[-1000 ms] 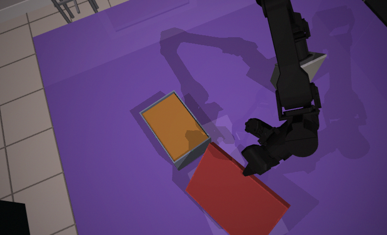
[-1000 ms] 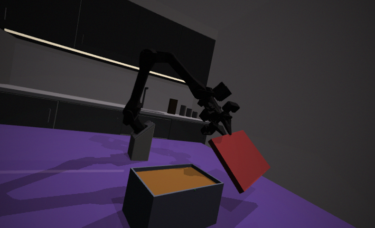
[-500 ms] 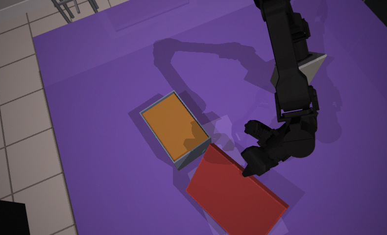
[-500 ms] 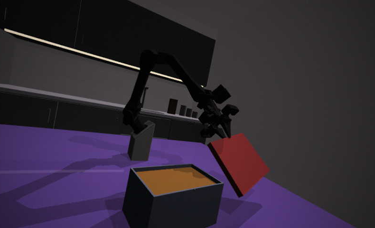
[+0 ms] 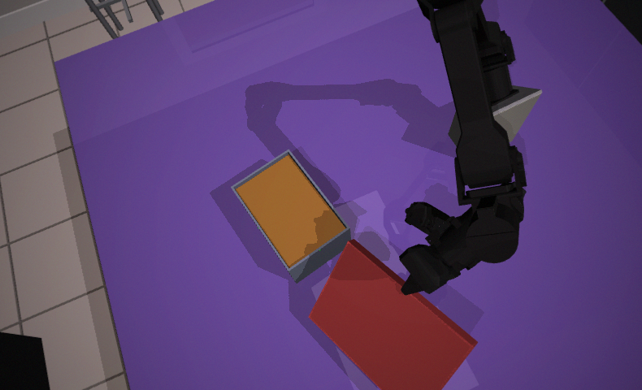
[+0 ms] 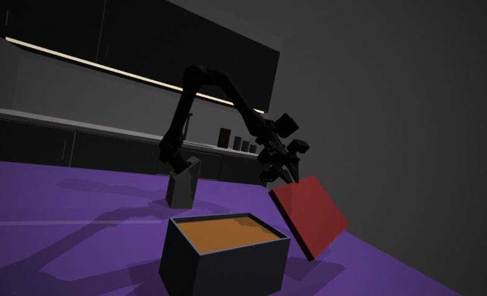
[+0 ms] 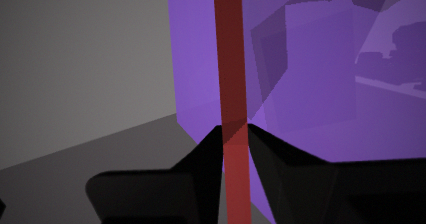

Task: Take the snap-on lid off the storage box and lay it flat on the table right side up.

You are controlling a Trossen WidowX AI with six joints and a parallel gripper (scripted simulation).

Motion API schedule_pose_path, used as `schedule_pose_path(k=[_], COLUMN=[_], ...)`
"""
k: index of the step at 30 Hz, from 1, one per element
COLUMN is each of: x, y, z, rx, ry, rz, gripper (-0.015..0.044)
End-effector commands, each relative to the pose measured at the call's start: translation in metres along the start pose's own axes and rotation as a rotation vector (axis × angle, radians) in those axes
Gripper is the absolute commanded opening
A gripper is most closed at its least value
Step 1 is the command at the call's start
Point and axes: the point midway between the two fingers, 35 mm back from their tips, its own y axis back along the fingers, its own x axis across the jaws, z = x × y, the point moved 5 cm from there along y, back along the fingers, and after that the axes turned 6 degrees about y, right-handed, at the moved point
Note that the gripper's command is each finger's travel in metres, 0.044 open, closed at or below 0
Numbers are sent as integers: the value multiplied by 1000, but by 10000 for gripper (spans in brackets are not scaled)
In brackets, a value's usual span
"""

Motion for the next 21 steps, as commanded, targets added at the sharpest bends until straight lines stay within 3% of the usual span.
schedule_pose_path(k=[1, 21], x=[-2, -15], y=[-1, -12], z=[-1, -2], rx=[3, 2], ry=[0, 0], rz=[3, 3], gripper=[0, 0])
